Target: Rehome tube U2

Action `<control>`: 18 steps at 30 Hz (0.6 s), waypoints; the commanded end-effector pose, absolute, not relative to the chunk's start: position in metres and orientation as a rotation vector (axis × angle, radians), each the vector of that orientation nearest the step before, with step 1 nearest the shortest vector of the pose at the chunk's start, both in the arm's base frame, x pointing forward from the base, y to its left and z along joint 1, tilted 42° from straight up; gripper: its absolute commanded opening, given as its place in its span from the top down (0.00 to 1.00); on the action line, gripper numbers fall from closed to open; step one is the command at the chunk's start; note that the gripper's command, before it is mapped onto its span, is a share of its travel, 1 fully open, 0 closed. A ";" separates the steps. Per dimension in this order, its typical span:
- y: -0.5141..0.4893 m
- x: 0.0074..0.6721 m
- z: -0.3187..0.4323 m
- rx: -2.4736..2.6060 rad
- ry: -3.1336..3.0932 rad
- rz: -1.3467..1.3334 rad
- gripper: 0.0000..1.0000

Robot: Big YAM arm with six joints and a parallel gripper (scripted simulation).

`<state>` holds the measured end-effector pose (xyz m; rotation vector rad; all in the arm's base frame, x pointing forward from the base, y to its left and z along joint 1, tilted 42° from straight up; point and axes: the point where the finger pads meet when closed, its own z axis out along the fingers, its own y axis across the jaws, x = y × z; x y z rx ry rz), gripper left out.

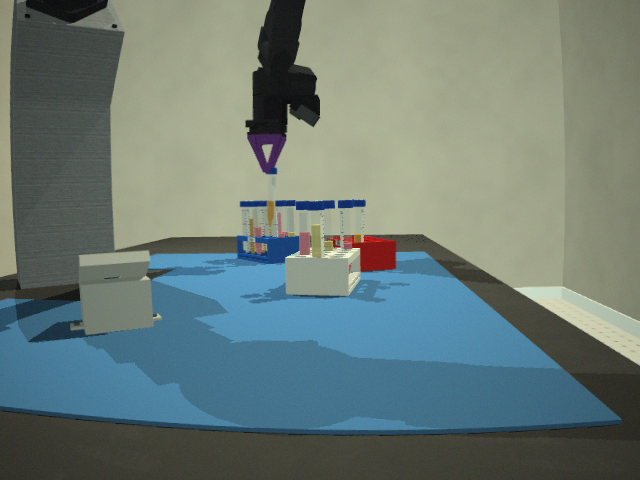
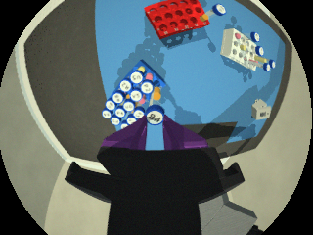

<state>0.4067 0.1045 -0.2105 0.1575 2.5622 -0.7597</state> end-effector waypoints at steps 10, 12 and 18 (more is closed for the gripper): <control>0.105 0.416 -0.214 0.157 2.552 -0.747 1.00; 0.105 0.419 -0.211 0.165 2.548 -0.742 1.00; 0.106 0.417 -0.216 0.153 2.552 -0.746 1.00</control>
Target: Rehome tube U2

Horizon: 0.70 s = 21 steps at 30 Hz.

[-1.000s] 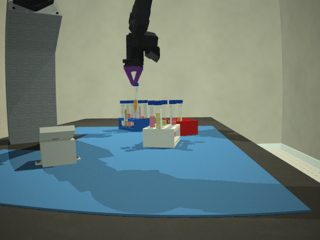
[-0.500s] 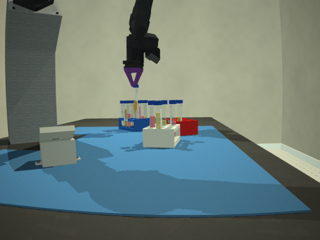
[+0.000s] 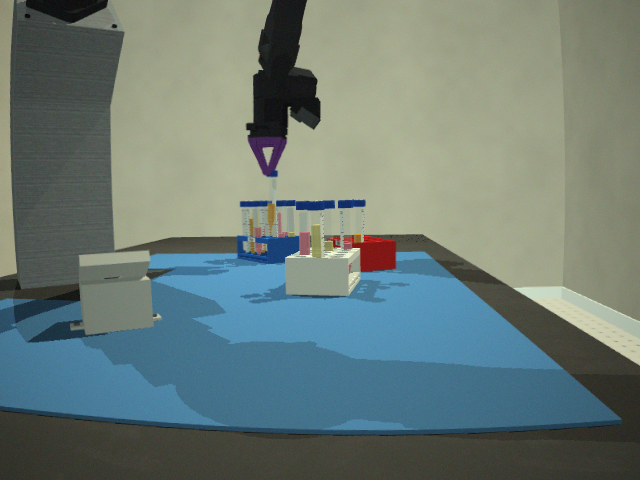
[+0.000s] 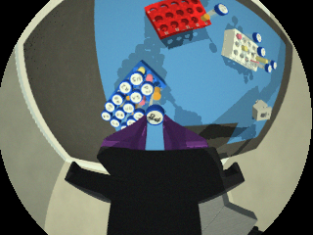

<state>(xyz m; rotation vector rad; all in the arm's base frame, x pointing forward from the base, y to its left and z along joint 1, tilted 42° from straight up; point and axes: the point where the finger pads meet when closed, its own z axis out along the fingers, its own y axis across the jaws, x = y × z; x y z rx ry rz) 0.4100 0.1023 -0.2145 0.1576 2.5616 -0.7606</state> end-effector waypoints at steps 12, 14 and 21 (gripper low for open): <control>0.102 0.421 -0.217 0.162 2.549 -0.743 1.00; 0.105 0.422 -0.216 0.158 2.547 -0.738 1.00; 0.101 0.422 -0.218 0.163 2.550 -0.744 1.00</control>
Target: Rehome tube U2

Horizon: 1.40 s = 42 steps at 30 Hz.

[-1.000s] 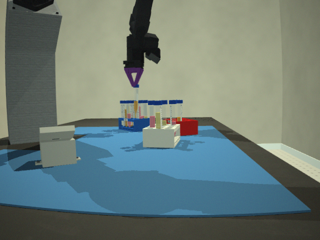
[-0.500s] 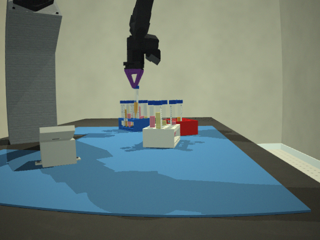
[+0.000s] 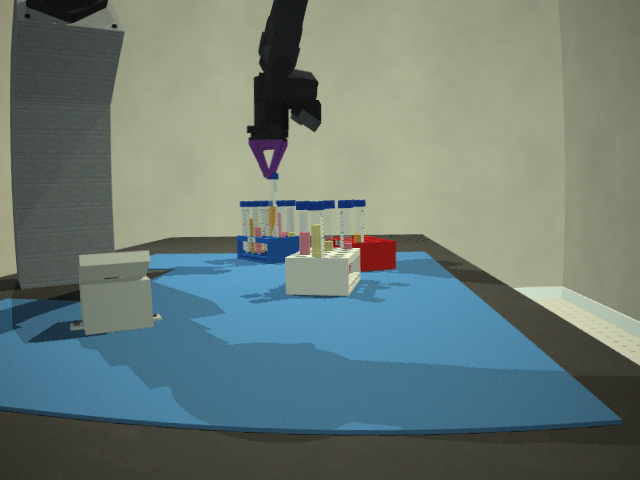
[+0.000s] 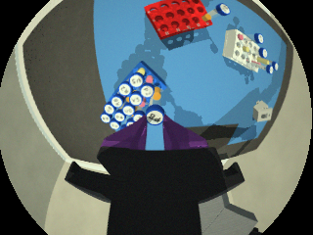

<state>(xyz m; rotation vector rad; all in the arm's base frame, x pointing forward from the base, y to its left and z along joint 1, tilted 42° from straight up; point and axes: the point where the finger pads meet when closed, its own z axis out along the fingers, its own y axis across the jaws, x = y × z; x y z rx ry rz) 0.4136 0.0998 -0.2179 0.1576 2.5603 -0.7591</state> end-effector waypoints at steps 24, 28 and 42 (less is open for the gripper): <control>0.095 0.420 -0.227 0.156 2.557 -0.753 1.00; 0.098 0.425 -0.223 0.157 2.548 -0.740 1.00; 0.093 0.425 -0.229 0.161 2.552 -0.748 1.00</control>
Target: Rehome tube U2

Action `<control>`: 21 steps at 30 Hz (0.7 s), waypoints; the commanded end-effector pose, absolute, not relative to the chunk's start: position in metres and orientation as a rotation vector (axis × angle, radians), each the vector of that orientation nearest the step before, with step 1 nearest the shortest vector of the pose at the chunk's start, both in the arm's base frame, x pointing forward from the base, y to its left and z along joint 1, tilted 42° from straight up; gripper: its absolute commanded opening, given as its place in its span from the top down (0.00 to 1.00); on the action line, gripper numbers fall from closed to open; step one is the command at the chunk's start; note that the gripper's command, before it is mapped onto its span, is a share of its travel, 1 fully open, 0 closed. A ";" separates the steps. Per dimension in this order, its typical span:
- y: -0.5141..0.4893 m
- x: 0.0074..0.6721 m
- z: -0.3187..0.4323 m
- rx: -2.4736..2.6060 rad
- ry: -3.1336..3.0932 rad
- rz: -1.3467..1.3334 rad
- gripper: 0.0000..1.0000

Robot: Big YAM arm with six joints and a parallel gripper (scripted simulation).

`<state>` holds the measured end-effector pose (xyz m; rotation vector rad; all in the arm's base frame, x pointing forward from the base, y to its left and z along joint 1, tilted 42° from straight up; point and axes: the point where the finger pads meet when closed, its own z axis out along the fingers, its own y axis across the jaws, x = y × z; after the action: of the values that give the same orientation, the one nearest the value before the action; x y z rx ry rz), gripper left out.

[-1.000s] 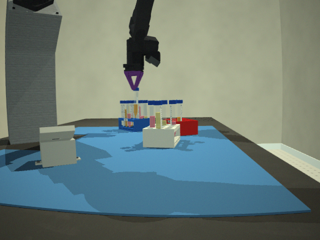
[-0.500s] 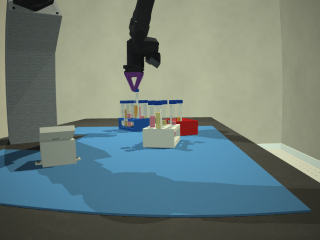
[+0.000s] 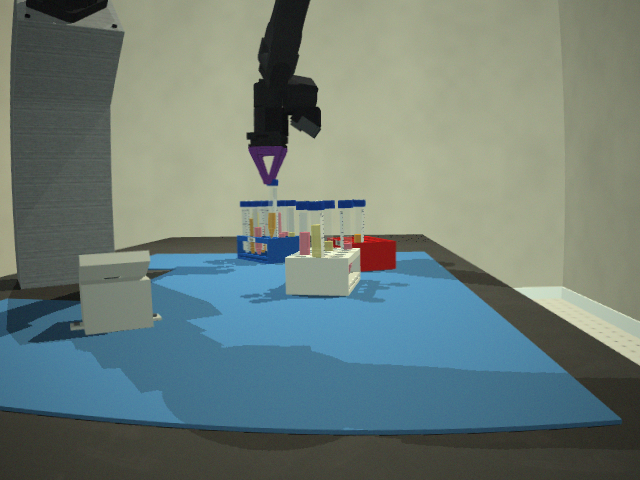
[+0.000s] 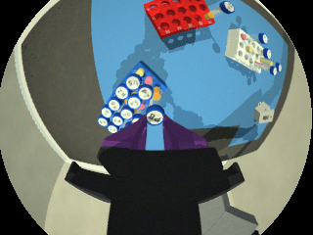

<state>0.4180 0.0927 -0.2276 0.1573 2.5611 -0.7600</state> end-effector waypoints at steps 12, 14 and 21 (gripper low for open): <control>0.087 0.416 -0.233 0.148 2.558 -0.754 1.00; 0.085 0.414 -0.236 0.145 2.562 -0.758 1.00; 0.085 0.416 -0.238 0.143 2.559 -0.755 1.00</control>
<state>0.4176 0.0841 -0.2338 0.1650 2.5581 -0.7560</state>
